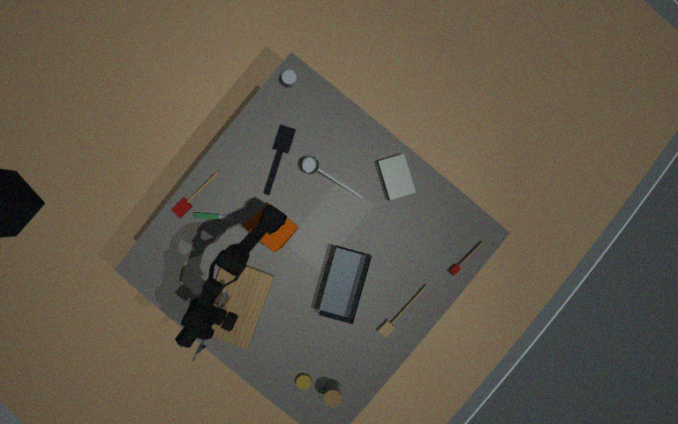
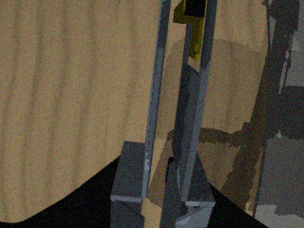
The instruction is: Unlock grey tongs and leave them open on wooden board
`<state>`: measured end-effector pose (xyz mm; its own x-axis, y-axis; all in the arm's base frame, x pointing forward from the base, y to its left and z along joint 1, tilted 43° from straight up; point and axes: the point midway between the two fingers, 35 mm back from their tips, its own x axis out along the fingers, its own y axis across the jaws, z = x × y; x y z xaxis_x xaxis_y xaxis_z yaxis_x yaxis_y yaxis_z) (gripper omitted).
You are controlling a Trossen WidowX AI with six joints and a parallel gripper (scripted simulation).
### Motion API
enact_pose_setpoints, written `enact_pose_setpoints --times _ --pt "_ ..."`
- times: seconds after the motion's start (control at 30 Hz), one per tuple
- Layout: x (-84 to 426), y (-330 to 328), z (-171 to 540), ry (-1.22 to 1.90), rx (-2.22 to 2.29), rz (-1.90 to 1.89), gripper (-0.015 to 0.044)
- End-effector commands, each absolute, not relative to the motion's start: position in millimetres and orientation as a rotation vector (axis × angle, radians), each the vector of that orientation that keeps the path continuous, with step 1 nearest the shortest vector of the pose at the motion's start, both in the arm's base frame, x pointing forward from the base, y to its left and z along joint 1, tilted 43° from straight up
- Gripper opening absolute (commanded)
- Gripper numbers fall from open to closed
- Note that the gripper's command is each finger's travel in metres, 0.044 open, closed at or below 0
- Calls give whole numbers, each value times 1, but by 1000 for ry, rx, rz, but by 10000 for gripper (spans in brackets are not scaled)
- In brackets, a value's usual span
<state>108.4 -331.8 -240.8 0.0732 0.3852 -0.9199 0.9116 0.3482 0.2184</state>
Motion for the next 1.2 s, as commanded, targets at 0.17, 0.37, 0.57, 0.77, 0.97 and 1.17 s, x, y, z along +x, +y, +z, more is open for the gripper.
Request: enact_pose_setpoints --times 0.17,0.37,0.57,0.77,0.97,1.17 --pt "110 -338 -235 1592 1253 -553 -150" --pt "111 -335 -231 1653 1283 -510 -150" --pt "111 -333 -226 1710 1311 -468 -150" --pt "111 -330 -221 1760 1334 -430 -150" --pt "111 -330 -221 1761 1335 -428 -150" --pt "111 -328 -224 1760 1334 -430 -150"
